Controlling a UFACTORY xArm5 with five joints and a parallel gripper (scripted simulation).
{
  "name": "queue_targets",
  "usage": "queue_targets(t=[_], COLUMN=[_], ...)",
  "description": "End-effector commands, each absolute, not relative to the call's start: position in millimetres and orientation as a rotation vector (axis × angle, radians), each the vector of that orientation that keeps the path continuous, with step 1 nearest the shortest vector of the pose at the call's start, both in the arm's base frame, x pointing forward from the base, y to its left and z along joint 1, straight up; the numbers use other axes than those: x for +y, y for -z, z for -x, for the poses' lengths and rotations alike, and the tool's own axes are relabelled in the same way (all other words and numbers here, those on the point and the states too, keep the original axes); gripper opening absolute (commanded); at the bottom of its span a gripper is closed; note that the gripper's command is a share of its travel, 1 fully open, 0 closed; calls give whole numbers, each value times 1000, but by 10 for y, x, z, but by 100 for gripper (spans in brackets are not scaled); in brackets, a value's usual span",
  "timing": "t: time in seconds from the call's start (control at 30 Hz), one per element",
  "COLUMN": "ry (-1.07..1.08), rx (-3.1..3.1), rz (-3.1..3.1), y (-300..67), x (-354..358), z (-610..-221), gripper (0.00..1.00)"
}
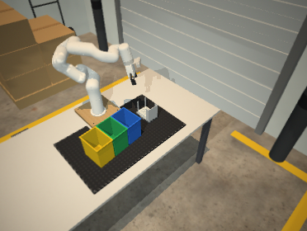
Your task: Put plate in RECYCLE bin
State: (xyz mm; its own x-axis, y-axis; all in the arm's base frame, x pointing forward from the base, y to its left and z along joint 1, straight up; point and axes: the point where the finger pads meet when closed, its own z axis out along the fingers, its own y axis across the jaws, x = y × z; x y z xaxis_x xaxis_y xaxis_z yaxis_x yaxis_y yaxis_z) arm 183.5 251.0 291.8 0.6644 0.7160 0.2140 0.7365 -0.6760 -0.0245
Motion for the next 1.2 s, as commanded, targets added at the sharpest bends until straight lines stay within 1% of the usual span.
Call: queue_targets(t=[0.0, 0.47, 0.73, 0.8, 0.93, 1.17], ry=[230, 110, 39, 39, 5, 5], rx=[-1027, -539, -206, -206, -35, -35], rz=[2858, 3037, 3113, 3113, 3138, 3138], y=[-2903, -2712, -2513, -2513, -2397, -2393], x=[2565, 2692, 2746, 2746, 2760, 2761], z=[-1982, -2452, -2784, -2784, -2946, -2952], gripper=[100, 100, 100, 100, 100, 100])
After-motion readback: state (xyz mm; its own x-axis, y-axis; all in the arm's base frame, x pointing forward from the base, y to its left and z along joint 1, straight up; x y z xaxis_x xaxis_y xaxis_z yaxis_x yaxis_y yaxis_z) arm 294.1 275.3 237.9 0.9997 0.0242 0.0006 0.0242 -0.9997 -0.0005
